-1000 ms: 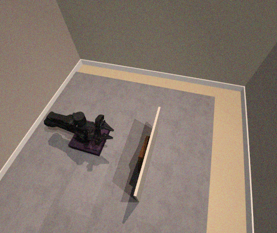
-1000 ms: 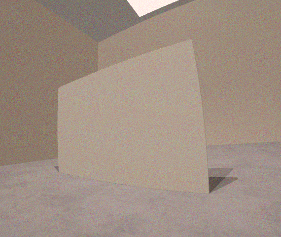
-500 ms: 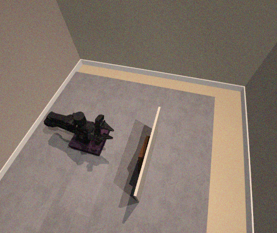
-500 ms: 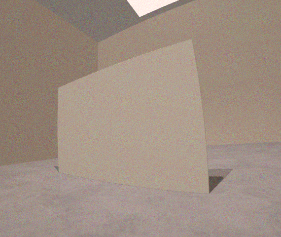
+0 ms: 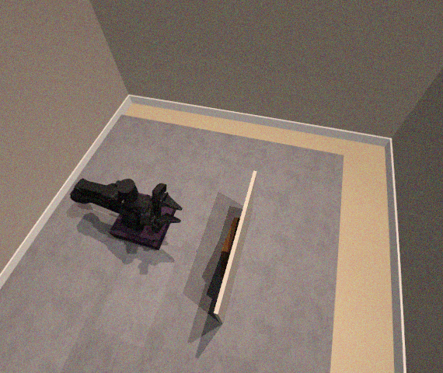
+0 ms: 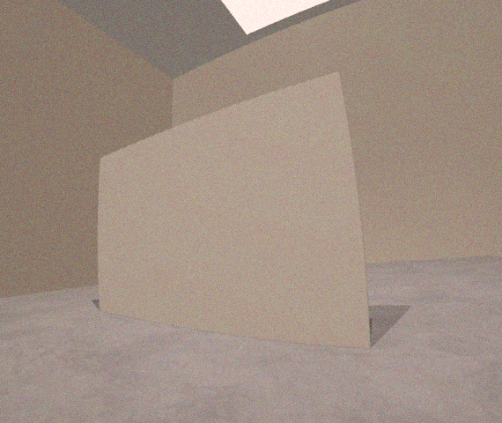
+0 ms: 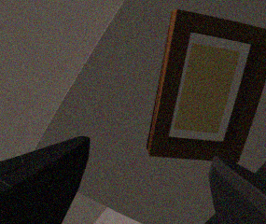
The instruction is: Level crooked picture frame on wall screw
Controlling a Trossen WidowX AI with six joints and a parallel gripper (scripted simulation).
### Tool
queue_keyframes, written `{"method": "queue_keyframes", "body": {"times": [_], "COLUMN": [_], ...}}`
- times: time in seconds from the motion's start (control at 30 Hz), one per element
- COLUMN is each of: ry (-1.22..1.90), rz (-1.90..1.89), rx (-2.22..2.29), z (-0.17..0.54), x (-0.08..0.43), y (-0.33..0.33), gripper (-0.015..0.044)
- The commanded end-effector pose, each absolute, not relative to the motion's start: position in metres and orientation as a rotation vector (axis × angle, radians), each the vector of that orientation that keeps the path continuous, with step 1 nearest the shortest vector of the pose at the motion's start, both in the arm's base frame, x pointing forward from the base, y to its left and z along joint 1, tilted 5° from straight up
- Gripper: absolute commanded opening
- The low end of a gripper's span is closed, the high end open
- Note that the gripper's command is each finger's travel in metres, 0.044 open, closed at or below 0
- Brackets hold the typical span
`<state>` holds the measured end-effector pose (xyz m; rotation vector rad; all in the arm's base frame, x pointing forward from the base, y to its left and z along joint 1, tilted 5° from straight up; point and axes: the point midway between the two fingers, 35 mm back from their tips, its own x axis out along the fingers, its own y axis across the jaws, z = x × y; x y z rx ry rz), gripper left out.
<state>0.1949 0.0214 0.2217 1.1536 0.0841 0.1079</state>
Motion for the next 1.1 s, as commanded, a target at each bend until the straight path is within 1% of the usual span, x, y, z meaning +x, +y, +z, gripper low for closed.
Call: {"method": "queue_keyframes", "body": {"times": [0.0, 0.43, 0.77, 0.9, 1.07], "ry": [0.082, 0.084, 0.033, 0.013, 0.006], "rz": [0.106, 0.108, 0.144, 0.159, 0.164], "rx": [1.158, 1.154, 1.165, 1.168, 1.170], "z": [0.222, 0.222, 0.204, 0.189, 0.184], "x": [0.195, 0.196, 0.252, 0.264, 0.266], "y": [0.021, 0.021, 0.020, 0.018, 0.018], "gripper": [0.0260, 0.0260, 0.0260, 0.0260, 0.0260]}}
